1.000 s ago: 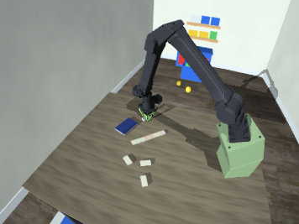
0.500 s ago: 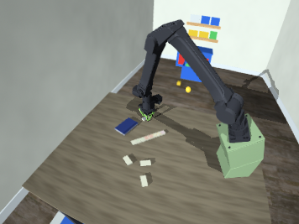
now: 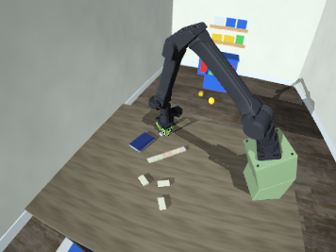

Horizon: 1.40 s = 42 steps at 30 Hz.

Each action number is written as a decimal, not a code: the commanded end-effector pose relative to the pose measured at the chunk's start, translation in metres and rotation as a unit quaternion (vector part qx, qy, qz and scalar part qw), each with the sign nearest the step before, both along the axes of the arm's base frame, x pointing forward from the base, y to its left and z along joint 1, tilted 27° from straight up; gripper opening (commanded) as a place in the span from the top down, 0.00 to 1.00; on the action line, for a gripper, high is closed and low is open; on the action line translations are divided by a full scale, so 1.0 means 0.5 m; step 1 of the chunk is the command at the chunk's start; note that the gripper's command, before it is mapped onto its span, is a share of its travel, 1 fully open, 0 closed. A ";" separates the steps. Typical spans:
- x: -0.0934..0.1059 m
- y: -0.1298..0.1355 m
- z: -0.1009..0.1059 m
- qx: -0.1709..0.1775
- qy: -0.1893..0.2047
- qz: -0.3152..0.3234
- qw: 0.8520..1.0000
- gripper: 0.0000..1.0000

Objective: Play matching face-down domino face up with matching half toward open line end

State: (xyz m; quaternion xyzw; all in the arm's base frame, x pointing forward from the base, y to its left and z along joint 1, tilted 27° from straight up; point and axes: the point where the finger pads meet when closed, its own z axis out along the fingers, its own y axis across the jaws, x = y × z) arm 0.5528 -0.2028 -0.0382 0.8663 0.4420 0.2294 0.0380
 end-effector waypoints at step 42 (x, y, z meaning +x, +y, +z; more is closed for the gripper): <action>0.017 -0.009 0.016 -0.004 -0.009 -0.001 1.000 0.79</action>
